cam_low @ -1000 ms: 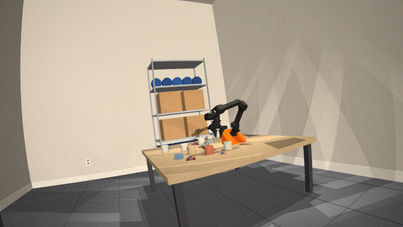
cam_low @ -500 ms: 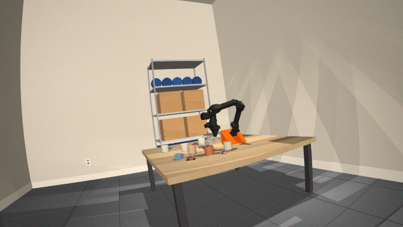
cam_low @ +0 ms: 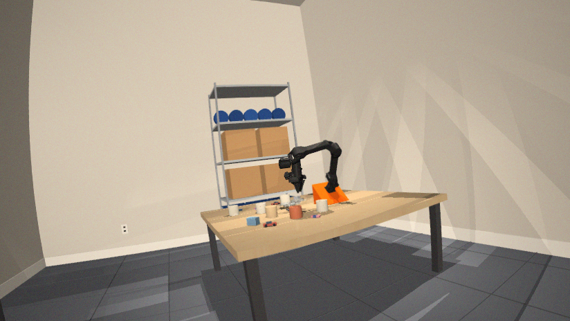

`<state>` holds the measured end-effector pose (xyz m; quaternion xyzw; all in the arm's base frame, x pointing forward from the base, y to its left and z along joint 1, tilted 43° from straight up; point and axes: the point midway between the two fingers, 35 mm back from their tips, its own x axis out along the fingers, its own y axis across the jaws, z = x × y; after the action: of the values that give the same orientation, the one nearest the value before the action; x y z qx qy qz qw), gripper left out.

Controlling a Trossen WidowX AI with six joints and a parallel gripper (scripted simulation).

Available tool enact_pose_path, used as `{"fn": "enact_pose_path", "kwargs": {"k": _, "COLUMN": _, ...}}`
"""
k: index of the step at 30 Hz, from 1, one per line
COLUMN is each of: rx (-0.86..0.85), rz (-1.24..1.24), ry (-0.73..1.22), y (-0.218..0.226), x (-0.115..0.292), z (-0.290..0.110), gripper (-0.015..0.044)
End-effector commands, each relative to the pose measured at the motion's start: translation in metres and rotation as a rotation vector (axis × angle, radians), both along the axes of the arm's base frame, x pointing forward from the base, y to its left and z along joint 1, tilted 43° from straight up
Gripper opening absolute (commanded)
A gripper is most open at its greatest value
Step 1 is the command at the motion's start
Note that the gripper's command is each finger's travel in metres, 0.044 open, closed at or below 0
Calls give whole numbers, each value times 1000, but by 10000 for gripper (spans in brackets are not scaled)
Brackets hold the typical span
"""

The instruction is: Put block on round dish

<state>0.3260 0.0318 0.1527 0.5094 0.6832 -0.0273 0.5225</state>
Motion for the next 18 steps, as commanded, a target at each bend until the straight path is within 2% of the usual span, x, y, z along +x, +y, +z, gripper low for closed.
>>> {"fn": "enact_pose_path", "kwargs": {"k": 1, "rx": 15, "rz": -98, "ry": 87, "y": -7, "x": 4, "z": -2, "gripper": 260}}
{"fn": "enact_pose_path", "kwargs": {"k": 8, "rx": 36, "rz": -256, "ry": 235, "y": -19, "x": 10, "z": -7, "gripper": 260}}
{"fn": "enact_pose_path", "kwargs": {"k": 18, "rx": 38, "rz": -260, "ry": 239, "y": -9, "x": 11, "z": -18, "gripper": 260}}
